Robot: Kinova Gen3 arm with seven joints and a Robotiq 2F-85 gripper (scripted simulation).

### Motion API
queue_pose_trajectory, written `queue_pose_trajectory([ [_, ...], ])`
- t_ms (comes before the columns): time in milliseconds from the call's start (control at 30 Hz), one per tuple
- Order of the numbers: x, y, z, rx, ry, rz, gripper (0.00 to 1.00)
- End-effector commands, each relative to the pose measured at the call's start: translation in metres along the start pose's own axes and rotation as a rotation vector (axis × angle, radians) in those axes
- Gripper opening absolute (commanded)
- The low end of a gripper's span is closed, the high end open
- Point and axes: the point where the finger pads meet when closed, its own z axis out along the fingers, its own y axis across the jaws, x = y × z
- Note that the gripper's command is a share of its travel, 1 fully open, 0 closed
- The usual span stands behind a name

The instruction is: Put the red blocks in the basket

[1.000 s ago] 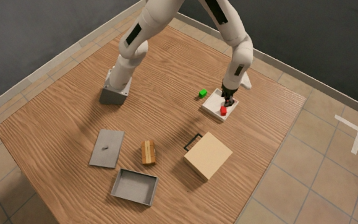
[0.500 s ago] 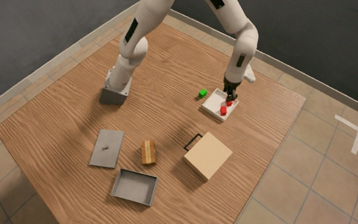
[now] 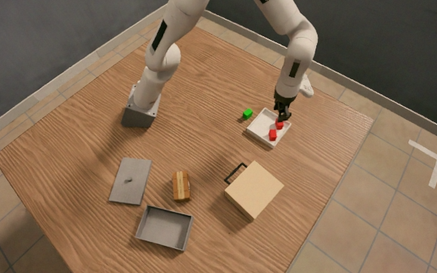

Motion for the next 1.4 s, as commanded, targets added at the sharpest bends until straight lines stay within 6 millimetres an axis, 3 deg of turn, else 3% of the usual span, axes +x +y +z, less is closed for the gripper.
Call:
queue_pose_trajectory([
  [0,0.001,0.003,-0.004,-0.006,0.005,0.001,0.61],
  [933,-0.003,0.005,-0.003,-0.009,0.009,-0.010,0.61],
  [1367,-0.018,0.008,-0.002,-0.009,0.008,-0.045,0.61],
])
